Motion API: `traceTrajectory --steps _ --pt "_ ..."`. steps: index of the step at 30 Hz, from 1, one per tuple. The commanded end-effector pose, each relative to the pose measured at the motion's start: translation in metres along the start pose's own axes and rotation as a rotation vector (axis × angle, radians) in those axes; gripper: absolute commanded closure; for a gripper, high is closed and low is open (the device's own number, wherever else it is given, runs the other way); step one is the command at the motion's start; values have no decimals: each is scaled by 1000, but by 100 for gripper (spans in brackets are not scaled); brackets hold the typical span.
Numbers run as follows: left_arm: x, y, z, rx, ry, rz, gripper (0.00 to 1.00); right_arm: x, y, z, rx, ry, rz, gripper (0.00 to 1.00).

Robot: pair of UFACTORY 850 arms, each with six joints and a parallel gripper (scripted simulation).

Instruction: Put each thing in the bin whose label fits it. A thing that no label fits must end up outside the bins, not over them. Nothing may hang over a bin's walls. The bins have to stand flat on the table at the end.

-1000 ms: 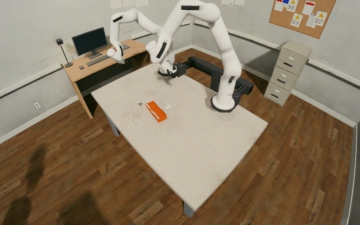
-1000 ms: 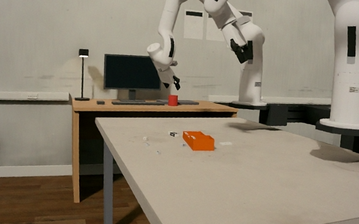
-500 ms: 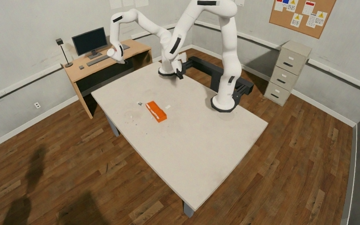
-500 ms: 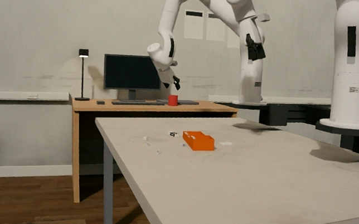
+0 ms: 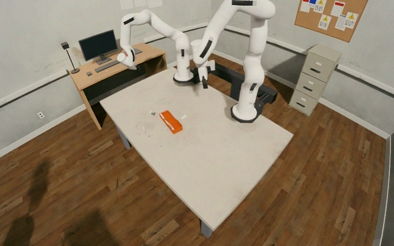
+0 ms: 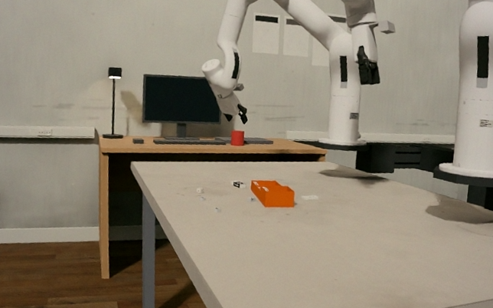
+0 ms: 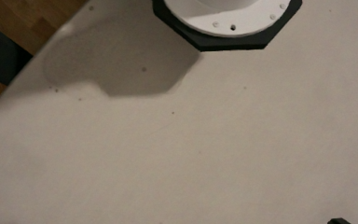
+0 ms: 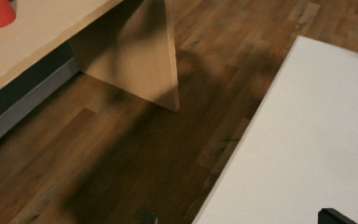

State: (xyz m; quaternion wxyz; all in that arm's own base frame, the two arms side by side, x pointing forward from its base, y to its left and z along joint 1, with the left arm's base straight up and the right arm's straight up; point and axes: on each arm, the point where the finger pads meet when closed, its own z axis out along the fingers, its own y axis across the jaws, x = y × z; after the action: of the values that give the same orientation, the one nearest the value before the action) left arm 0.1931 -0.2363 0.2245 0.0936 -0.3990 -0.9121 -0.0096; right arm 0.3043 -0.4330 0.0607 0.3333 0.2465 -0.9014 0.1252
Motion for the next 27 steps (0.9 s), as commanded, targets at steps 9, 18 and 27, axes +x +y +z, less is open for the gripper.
traceTrajectory --steps 9,18,27 --pt "26 9 12 -33 -91 4 0 0 -1 -1 1 0 1 0" --pt "37 13 19 -46 -132 7 0 0 -1 -1 1 0 1 0" --pt "46 15 26 -55 -165 10 0 0 -1 -1 1 0 1 0"
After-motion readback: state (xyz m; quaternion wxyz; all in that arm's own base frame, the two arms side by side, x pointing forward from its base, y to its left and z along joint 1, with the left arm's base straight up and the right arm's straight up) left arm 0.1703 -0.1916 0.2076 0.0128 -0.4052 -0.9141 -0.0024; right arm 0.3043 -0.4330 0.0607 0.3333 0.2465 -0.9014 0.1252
